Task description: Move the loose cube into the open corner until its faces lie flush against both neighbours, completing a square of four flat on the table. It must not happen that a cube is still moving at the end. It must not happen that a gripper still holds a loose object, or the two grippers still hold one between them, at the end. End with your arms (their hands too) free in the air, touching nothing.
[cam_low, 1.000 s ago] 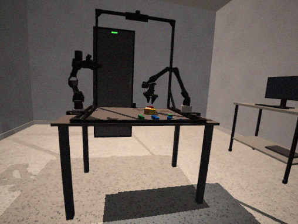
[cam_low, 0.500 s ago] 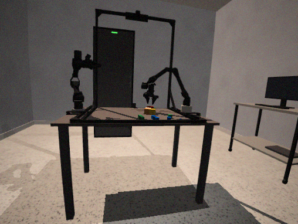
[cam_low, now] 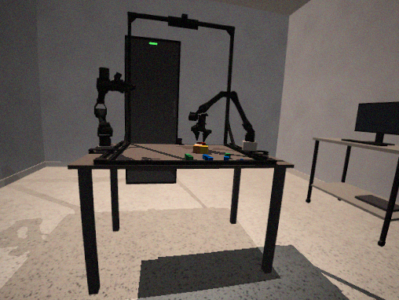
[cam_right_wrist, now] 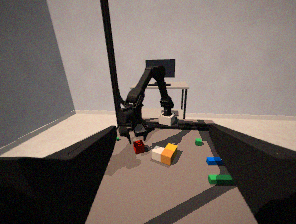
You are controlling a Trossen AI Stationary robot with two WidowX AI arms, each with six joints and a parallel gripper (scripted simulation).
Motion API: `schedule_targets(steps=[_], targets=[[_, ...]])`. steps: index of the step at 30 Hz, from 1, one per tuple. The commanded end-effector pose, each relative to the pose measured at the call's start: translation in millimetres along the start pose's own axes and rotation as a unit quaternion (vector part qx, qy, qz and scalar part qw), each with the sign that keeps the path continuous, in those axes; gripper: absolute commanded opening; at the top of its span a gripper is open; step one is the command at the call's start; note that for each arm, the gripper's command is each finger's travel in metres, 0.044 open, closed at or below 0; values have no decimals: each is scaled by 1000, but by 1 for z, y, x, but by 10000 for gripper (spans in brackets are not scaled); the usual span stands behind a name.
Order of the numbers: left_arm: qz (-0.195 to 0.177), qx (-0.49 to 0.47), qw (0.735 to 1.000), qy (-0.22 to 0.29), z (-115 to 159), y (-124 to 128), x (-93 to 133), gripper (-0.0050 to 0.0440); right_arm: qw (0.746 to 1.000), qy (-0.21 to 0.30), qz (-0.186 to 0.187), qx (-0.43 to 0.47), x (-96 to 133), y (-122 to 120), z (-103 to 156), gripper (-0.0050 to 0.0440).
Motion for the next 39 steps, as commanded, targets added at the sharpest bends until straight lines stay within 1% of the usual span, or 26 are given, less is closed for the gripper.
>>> schedule_targets(steps=[1,3,18,20,27,39], targets=[[-14,2,1000,9,2,3,-16,374,1000,0,-1,-2,0,0,0,400],[-14,2,1000,9,2,3,-16,374,1000,0,-1,-2,0,0,0,400],[-14,2,1000,9,2,4,-41,374,1000,0,-1,-2,0,0,0,400],[-14,2,1000,9,2,4,-41,374,1000,0,-1,-2,0,0,0,400],[-14,1,1000,9,3,5,-52,374,1000,0,-1,-2,0,0,0,400],[-14,1,1000,9,3,5,-53,374,1000,0,-1,-2,0,0,0,400]])
Point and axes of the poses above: on each arm, the point midway between the two fingers, 35 mm back from their tips, its own x axis back along the fingers, its own y axis across the jaws, z = x × y, the point moved 10 cm from there along x, back along the fingers, and after that the axes turned 9 degrees about x, right-handed, at the moved point
